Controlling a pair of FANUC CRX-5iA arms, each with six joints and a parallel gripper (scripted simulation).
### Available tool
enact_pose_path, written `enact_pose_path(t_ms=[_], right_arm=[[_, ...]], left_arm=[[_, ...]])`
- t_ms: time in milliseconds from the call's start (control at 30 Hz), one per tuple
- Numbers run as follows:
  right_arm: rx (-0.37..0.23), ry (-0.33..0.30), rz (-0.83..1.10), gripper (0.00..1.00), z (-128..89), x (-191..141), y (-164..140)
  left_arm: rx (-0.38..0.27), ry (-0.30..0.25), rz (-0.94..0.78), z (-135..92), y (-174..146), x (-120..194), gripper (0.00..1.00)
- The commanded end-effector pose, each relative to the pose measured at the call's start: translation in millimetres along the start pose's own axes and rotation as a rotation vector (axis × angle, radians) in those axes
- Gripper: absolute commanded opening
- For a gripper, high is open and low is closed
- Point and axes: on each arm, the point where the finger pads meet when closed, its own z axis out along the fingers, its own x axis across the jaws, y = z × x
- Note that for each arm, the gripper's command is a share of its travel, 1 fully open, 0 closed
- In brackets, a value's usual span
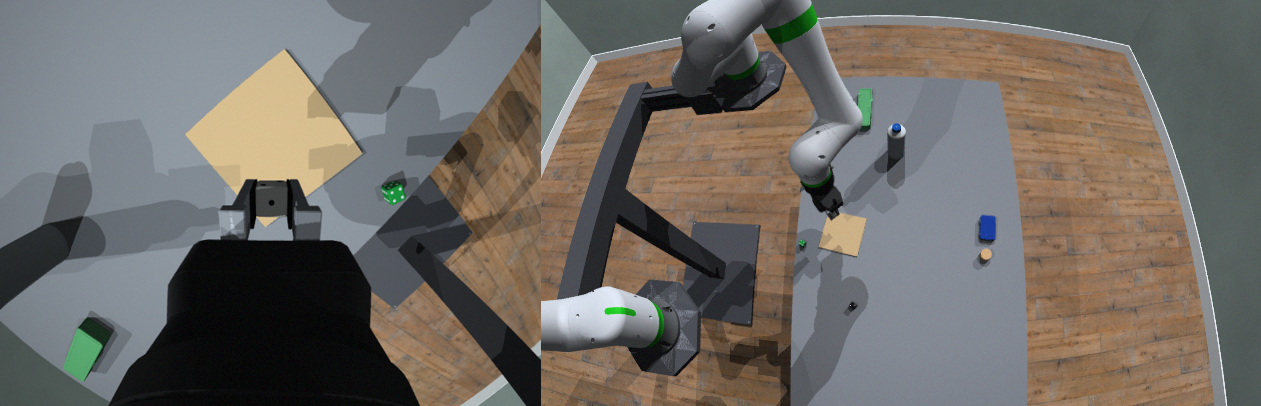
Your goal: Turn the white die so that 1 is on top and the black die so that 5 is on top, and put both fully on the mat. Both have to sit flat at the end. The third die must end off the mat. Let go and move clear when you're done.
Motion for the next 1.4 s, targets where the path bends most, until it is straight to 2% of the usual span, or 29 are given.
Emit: enact_pose_path(t_ms=[0,333,1033,1367], right_arm=[[-0.002,0.0,0.0,1.0,-0.9,-0.2,0.2],[-0.002,0.0,0.0,1.0,-0.9,-0.2,0.2],[-0.002,0.0,0.0,1.0,-0.9,-0.2,0.2],[-0.002,0.0,0.0,1.0,-0.9,-0.2,0.2]], left_arm=[[0.001,0.0,0.0,-0.5,-0.6,-0.1,0.4],[0.002,0.0,0.0,9.6,-0.6,0.0,0.4],[0.002,0.0,0.0,89.1,-0.6,0.6,0.4],[0.002,0.0,0.0,96.5,-0.6,0.7,0.4]])
